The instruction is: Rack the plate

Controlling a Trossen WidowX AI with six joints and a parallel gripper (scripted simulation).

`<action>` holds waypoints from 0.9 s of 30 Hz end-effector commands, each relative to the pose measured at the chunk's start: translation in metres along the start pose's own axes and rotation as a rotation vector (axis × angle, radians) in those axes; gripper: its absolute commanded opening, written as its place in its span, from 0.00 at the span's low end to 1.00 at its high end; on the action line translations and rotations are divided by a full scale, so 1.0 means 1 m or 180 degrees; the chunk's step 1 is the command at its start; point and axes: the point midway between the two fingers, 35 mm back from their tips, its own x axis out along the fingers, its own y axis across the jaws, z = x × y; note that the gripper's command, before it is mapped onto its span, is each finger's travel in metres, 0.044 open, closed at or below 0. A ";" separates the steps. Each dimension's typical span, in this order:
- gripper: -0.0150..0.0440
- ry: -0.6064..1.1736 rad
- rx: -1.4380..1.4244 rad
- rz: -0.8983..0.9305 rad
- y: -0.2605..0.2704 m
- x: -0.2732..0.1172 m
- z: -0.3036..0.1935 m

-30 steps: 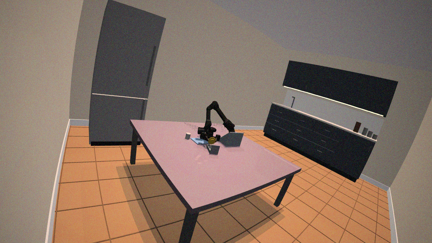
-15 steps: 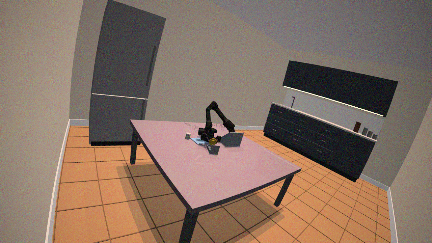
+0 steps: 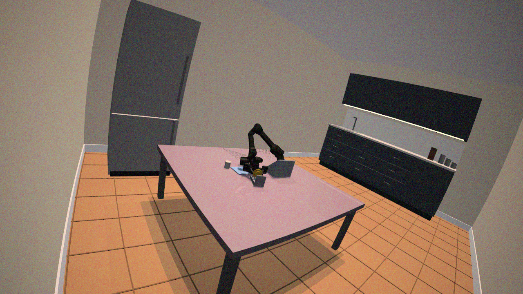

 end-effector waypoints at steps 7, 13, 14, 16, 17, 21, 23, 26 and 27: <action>0.52 0.0000 0.0000 0.0000 0.000 0.000 0.000; 0.79 0.0000 0.0000 0.0000 0.000 0.000 0.000; 0.83 0.0000 0.0000 0.0000 0.000 0.000 0.000; 0.92 0.0000 0.0000 0.0000 0.000 0.000 0.000; 0.93 0.0000 0.0000 0.0000 0.000 0.000 0.000; 0.93 0.0000 0.0000 0.0000 0.000 0.000 0.000; 0.93 0.0000 0.0000 0.0000 0.000 0.000 0.000; 0.93 0.0008 -0.0004 0.0005 -0.002 -0.001 0.008; 0.93 0.0016 -0.0009 0.0009 -0.004 -0.002 0.019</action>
